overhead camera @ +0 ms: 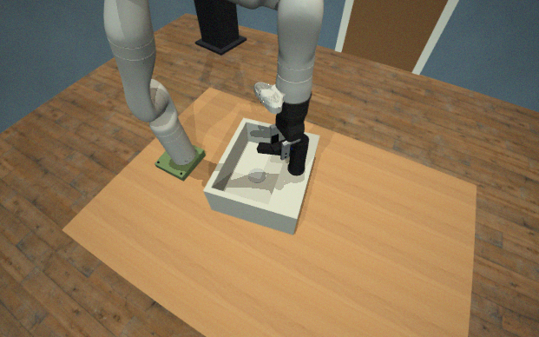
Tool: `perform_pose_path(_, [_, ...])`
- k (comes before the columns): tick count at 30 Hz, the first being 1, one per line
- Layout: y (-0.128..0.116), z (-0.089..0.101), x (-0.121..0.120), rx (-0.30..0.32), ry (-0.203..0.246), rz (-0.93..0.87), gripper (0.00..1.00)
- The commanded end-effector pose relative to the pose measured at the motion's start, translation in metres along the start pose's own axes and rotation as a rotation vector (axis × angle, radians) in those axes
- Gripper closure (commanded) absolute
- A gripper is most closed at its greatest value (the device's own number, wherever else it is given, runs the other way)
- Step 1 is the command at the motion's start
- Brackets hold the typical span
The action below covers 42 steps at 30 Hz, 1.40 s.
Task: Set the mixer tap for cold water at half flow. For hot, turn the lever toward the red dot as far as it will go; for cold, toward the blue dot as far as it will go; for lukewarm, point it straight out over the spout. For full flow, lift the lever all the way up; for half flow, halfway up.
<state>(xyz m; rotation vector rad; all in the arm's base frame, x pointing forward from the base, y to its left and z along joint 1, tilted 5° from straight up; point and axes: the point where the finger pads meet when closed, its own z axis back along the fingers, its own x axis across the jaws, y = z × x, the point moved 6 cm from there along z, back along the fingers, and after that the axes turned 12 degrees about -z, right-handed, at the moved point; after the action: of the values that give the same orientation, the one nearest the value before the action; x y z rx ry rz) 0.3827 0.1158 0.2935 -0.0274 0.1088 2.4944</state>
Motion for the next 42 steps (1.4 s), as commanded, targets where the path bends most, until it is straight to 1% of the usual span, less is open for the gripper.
perform_pose_path(1, [-0.0002,0.0007,-0.0001,-0.002,0.001,0.0,0.0])
perform_pose_path(4, [-0.0002,0.0007,-0.0001,-0.002,0.001,0.0,0.0])
perform_pose_path(5, [-0.0002,0.0007,-0.0001,-0.002,0.001,0.0,1.0])
perform_pose_path(42, [-0.0002,0.0007,-0.0001,-0.002,0.001,0.0,1.0])
